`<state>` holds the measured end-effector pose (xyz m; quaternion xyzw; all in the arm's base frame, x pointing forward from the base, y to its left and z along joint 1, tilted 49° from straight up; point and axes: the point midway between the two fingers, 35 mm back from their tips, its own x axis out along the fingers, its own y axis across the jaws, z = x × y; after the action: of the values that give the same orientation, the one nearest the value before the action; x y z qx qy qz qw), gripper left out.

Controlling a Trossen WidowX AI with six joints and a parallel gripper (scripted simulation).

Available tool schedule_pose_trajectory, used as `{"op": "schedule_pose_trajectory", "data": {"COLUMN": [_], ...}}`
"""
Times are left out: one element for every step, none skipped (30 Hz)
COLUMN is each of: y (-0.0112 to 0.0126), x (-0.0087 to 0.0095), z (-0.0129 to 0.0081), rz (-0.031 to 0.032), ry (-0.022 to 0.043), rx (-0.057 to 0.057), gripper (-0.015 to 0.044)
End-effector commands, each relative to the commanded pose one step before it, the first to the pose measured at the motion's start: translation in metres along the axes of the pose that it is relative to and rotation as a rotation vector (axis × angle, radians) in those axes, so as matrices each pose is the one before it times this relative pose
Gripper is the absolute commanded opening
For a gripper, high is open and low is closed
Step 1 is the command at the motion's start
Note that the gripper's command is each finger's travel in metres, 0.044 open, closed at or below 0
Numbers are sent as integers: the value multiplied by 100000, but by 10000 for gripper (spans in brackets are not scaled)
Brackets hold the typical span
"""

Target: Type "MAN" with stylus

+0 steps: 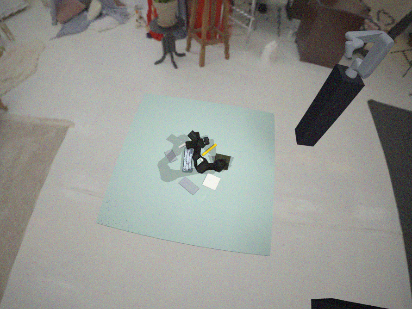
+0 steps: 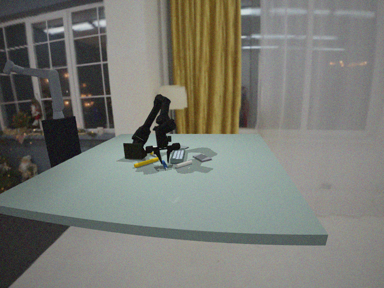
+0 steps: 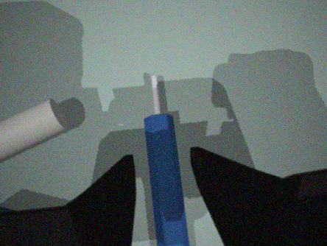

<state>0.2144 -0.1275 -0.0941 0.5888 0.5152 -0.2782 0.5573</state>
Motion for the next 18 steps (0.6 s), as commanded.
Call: {"op": "schedule_pose_trajectory", "data": {"y": [-109,0,0,0,0,0,0,0,0,0,0,0,0,0,0,0,0,0], "x": [325,47,17,33,53,54,59,47,17,33,53,54,59,47,17,36,59,49], "z": [-366,-28,-10,-19,-31,-32,-35,-28,-10,-19,-31,-32,-35,-28,-10,-21,-35,-29], "rz": [-290,2,1,1,2,2,2,2,1,1,2,2,2,2,1,1,2,2], "ry": [558,3,1,2,3,3,3,3,1,2,3,3,3,3,1,2,3,3], "rx": [375,1,0,0,1,1,1,1,0,0,1,1,1,1,0,0,1,1], "gripper": [150,150,150,150,150,150,150,150,150,150,150,150,150,150,150,150,150,150]}}
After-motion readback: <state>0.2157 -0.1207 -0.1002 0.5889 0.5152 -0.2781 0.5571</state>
